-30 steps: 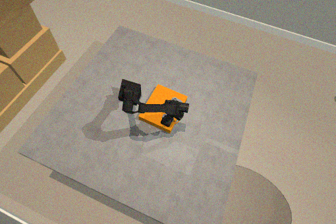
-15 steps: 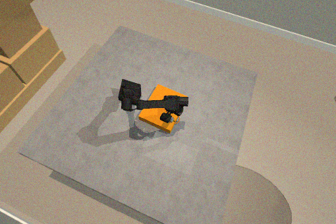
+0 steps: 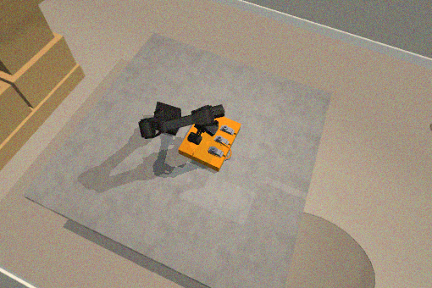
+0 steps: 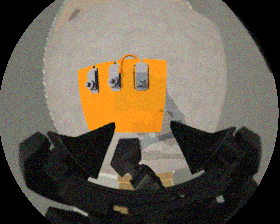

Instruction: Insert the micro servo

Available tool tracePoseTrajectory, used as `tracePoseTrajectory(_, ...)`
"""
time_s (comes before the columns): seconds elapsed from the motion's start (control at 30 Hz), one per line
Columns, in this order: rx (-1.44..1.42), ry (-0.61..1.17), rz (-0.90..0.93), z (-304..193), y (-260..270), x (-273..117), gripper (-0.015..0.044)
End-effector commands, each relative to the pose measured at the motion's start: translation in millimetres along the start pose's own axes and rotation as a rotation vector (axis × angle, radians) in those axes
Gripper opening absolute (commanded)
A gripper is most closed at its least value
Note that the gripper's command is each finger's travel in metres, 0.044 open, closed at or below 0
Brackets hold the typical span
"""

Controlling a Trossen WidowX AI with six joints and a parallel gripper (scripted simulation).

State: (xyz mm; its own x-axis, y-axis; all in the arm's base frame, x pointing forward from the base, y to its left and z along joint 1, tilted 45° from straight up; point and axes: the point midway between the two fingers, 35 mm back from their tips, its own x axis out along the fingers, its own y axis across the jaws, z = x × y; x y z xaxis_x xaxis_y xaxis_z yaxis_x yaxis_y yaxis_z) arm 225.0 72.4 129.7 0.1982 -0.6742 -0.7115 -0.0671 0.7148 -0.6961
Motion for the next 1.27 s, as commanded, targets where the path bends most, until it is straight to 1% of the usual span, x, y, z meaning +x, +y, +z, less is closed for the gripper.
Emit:
tracePoseTrajectory(0.0,-0.01,-0.013,0.012,-1.6,-0.2,-11.3,0.044)
tracePoseTrajectory(0.1,-0.047,-0.045,0.034,1.6,1.6,-33.8,0.044)
tracePoseTrajectory(0.17,-0.057,-0.054,0.04,2.1,2.0,-40.0,0.044)
tracePoseTrajectory(1.23,-0.057,-0.054,0.04,2.1,2.0,-40.0,0.044)
